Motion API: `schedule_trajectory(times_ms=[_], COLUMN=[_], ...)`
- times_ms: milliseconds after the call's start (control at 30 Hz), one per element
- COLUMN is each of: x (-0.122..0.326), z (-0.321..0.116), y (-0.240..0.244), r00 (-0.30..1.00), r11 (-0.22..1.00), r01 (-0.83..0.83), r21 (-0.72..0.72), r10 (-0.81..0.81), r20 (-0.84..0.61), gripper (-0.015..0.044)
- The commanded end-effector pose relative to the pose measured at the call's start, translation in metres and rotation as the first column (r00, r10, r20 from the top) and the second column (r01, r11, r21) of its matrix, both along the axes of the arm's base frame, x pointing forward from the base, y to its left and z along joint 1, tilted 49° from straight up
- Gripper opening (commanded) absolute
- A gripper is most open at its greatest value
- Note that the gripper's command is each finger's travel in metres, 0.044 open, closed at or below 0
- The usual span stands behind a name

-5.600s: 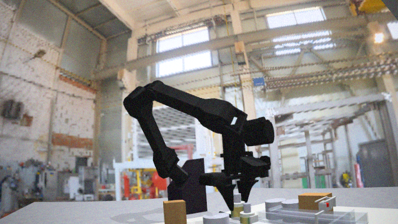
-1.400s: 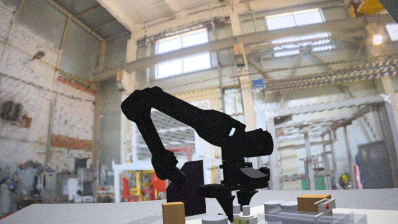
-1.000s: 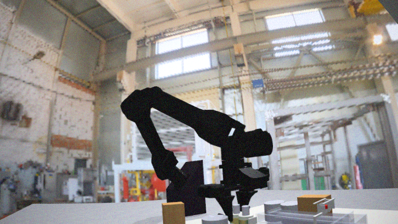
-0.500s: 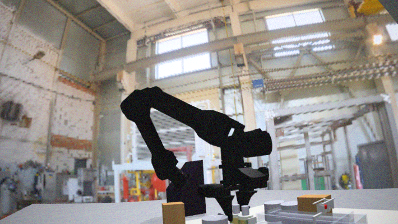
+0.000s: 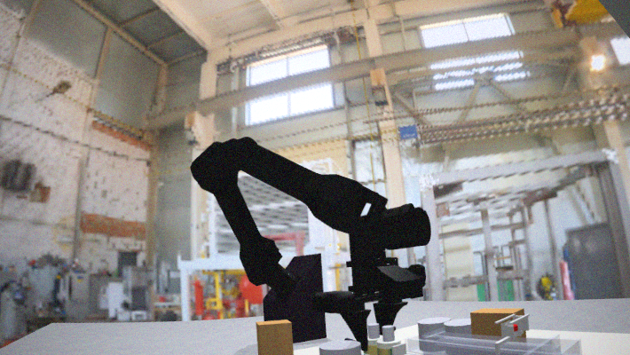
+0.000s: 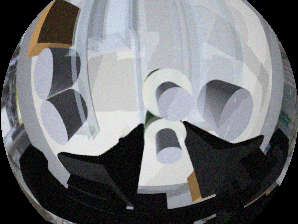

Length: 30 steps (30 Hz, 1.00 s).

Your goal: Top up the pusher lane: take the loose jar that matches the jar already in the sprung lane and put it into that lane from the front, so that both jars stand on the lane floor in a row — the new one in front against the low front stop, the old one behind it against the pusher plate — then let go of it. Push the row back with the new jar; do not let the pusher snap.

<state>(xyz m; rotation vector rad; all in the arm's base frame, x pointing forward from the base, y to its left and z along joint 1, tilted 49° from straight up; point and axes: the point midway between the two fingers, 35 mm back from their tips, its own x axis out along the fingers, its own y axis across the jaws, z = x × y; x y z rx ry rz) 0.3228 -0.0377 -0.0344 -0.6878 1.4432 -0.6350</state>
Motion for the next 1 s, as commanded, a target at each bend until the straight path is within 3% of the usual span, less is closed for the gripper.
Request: schedule_trajectory(times_ms=[0,533,967], x=[0.000,-0.004,-0.046], z=[0.000,0.013,0.012], y=[0.000,0.016,0.016], r00=[1.000,1.000,1.000], r11=[1.000,1.000,1.000], r01=[0.002,0.002,0.002], r21=[-0.001,0.000,0.001], r10=[-0.002,-0.002,-0.002], r20=[0.003,0.002,0.000], gripper=[0.0272,0.0272,0.0272])
